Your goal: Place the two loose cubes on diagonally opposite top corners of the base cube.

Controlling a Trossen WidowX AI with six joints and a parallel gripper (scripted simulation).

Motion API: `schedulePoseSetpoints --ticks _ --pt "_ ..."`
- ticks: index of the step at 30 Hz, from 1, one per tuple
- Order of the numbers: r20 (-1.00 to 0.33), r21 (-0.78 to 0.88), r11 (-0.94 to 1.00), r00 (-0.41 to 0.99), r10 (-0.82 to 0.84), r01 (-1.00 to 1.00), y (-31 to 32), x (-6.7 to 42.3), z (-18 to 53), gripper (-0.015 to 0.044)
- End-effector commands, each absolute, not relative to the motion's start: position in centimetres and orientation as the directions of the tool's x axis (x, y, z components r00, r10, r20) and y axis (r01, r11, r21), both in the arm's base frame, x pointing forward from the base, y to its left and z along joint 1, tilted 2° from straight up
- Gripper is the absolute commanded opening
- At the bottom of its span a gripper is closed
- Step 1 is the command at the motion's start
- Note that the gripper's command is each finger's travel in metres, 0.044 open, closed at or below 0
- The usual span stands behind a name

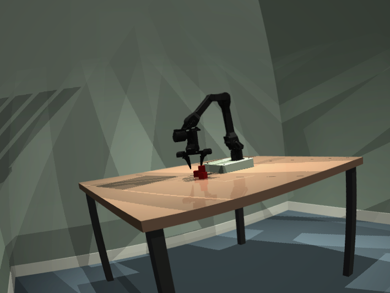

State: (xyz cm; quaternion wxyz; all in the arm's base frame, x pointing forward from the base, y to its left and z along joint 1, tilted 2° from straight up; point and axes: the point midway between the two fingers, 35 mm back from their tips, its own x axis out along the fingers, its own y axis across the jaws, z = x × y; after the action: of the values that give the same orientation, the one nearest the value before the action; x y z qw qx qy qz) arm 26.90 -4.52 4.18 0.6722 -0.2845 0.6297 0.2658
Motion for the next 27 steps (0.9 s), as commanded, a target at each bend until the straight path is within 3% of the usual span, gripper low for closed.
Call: schedulePoseSetpoints --ticks 1,14,20,27 --pt "-0.998 -0.039 0.696 0.060 0.005 -0.717 -4.4 26.8 3.3 0.0265" --pt "-0.998 -0.039 0.696 0.059 0.005 -0.717 -4.4 26.8 1.4 0.0265" --pt "-0.998 -0.039 0.696 0.059 0.005 -0.717 -4.4 26.8 1.4 0.0107" --pt "-0.998 -0.039 0.696 0.060 0.005 -0.717 -4.4 26.9 2.2 0.0105"
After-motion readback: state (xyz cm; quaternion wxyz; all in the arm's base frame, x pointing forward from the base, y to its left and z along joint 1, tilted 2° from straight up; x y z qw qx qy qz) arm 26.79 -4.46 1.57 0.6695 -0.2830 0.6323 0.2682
